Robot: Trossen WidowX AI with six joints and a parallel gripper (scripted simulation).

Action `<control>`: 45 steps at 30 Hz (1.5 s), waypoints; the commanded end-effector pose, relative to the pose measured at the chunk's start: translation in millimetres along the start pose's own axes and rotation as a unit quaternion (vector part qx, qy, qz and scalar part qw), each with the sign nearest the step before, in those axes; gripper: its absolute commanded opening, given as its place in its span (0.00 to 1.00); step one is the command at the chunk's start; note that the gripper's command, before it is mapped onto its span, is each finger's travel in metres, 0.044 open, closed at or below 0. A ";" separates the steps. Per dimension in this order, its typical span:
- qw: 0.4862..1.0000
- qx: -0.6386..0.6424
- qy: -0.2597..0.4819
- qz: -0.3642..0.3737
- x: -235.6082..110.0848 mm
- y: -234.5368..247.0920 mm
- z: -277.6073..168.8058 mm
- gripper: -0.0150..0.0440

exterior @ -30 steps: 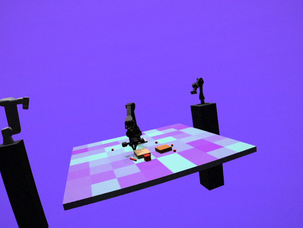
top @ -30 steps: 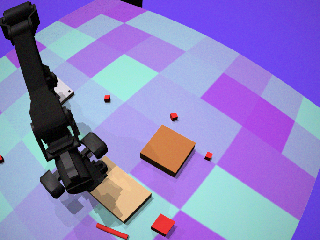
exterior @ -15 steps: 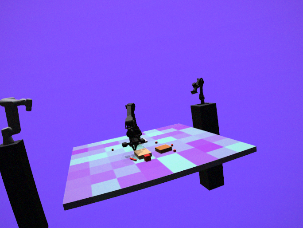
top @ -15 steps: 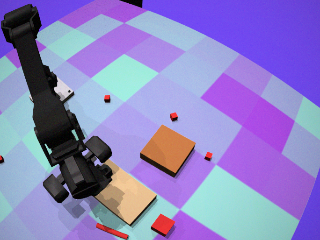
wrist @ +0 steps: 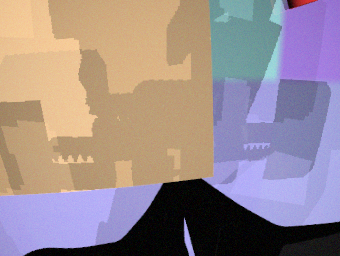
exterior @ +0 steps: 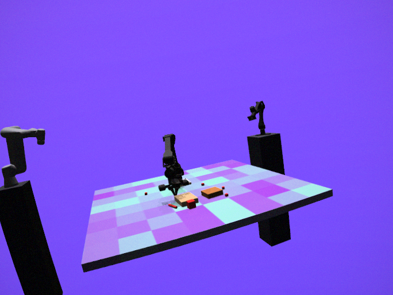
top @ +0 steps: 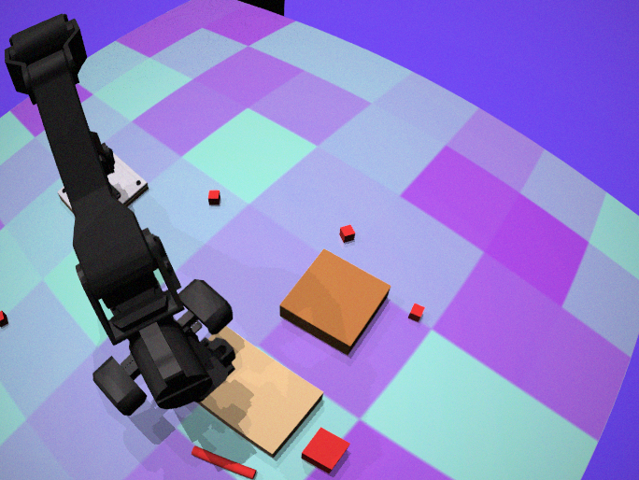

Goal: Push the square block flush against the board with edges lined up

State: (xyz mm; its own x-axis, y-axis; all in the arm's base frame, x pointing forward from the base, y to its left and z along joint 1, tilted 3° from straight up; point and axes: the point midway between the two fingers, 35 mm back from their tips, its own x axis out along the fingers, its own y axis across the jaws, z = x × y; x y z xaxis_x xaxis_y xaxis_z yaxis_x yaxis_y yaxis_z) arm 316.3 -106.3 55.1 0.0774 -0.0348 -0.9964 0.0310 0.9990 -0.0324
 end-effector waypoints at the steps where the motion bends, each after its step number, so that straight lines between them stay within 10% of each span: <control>1: 1.000 0.000 -0.001 0.002 1.5 1.8 6.3 0.25; 35: 1.000 0.000 0.001 0.001 5.0 -0.3 -42.1 0.25; 45: 1.000 0.000 0.001 0.001 -50.2 -0.4 -37.2 0.25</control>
State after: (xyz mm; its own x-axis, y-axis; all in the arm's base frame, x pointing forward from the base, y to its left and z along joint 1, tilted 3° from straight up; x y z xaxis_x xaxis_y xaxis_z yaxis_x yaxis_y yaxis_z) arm 278.4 -105.4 100.6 0.0902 -0.0413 -0.9951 0.0320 0.9987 -0.0386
